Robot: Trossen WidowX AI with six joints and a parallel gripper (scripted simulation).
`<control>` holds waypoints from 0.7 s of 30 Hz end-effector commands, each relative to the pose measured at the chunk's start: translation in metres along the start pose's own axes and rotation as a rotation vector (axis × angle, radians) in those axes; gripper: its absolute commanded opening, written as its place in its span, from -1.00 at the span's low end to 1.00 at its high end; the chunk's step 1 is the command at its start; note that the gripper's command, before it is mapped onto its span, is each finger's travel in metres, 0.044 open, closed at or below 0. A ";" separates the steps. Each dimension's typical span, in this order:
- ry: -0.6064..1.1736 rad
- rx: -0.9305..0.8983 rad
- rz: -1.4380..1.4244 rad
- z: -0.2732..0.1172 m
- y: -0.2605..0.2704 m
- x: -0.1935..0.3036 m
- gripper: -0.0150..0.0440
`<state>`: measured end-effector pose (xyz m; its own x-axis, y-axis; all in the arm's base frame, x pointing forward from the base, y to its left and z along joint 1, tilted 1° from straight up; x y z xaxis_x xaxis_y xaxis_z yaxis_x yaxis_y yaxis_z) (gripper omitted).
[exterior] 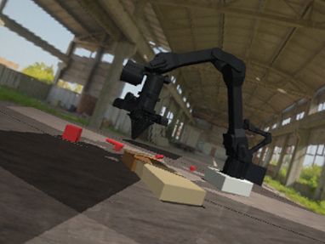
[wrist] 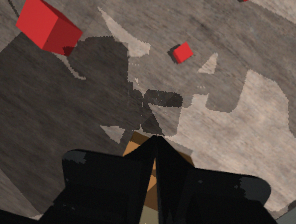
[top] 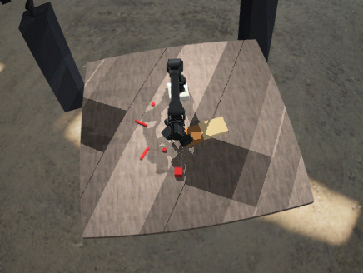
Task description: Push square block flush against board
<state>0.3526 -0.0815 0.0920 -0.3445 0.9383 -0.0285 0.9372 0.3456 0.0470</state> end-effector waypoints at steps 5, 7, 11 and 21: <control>0.001 0.000 -0.247 0.001 0.022 0.015 -0.49; 0.002 -0.001 -0.313 0.001 0.027 0.020 -0.49; 0.006 -0.001 -0.451 0.001 0.038 0.029 -0.49; 0.013 -0.002 -0.793 0.000 0.062 0.052 -0.49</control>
<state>0.3891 -0.0186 0.0927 -0.8753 0.4817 -0.0423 0.4812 0.8763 0.0226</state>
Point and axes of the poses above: the point midway between the two fingers, 35 mm back from their tips, its own z axis out along the fingers, its own y axis across the jaws, x = y × z, the point moved 3 cm from there along -z, back along the fingers
